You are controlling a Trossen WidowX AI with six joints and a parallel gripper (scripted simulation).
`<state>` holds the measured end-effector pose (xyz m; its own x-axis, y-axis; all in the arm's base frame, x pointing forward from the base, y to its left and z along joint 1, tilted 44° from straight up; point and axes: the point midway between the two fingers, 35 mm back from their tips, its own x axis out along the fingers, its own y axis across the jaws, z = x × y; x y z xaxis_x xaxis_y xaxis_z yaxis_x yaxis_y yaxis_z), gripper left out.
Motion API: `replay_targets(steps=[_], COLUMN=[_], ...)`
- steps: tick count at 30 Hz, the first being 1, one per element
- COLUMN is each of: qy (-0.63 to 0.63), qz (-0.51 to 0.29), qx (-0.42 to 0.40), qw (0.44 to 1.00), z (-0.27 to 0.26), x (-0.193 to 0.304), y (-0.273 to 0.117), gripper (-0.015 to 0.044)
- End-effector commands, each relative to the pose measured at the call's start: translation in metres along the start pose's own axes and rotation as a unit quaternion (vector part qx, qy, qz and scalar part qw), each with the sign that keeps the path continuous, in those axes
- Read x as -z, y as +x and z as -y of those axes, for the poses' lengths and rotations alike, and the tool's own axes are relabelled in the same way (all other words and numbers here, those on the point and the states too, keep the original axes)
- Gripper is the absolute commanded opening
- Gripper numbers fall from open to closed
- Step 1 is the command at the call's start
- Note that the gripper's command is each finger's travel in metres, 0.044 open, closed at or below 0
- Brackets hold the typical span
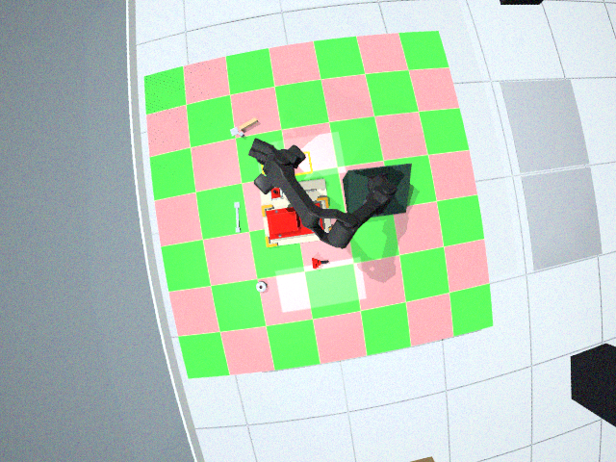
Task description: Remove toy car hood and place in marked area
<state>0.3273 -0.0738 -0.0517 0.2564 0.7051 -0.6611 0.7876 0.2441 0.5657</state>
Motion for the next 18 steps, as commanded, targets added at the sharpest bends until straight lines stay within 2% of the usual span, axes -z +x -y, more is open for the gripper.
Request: replay_targets(steps=[1, 9, 18], qy=[-0.141, -0.442, -0.449], qz=[-0.018, -0.075, -0.076], qx=[0.030, 0.068, 0.068], qw=[0.989, 0.891, 0.888], z=[-0.036, -0.104, -0.105], x=[0.033, 0.125, 0.127], y=[0.004, 0.014, 0.016], gripper=[0.0440, 0.0440, 0.0440])
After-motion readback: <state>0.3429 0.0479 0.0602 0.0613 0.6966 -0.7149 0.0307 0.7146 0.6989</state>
